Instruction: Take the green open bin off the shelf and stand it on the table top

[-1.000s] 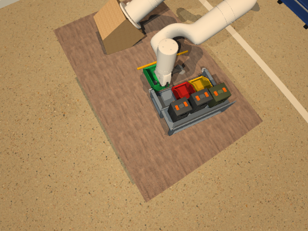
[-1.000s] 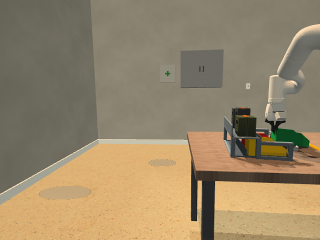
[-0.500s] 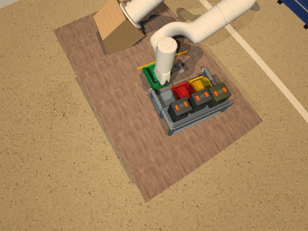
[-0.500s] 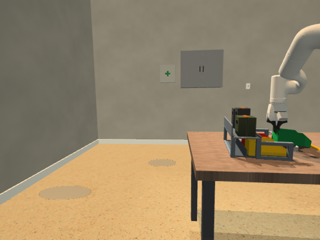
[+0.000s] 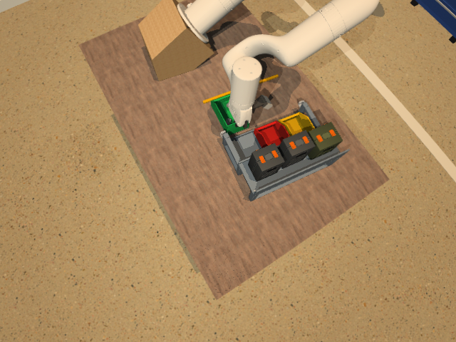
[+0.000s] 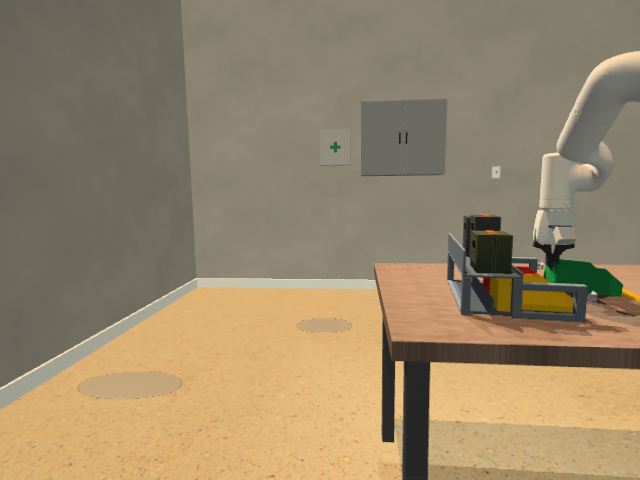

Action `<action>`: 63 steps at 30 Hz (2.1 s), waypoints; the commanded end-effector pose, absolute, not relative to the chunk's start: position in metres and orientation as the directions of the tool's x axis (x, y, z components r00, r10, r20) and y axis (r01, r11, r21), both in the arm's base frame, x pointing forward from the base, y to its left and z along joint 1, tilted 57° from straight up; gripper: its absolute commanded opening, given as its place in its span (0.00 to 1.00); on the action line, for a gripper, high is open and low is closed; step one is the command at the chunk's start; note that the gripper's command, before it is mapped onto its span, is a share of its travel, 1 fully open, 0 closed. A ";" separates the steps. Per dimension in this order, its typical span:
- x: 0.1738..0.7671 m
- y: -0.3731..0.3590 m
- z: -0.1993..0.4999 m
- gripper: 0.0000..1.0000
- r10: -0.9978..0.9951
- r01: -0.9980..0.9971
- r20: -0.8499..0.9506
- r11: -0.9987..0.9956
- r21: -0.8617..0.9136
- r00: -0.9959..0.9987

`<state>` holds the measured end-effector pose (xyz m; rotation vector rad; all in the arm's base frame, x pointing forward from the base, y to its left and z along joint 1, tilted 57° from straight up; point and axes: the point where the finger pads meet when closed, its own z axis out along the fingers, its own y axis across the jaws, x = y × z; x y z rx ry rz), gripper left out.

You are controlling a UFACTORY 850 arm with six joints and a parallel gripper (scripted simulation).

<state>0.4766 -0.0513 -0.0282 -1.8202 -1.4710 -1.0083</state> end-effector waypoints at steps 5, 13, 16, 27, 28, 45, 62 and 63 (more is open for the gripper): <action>0.478 -0.047 -0.031 0.00 0.533 0.975 0.839 -0.220 0.020 0.104; 0.479 -0.045 -0.032 0.00 0.533 0.975 0.839 -0.220 0.019 0.104; 0.479 -0.045 -0.032 0.00 0.533 0.975 0.839 -0.220 0.019 0.104; 0.480 -0.041 -0.035 0.00 0.533 0.975 0.839 -0.220 0.019 0.104; 0.480 -0.041 -0.035 0.00 0.533 0.975 0.839 -0.220 0.019 0.104; 0.480 -0.041 -0.035 0.33 0.533 0.975 0.839 -0.220 0.020 0.104; 0.480 -0.041 -0.035 0.33 0.533 0.975 0.839 -0.220 0.020 0.104; 0.480 -0.041 -0.035 0.33 0.533 0.975 0.839 -0.220 0.020 0.104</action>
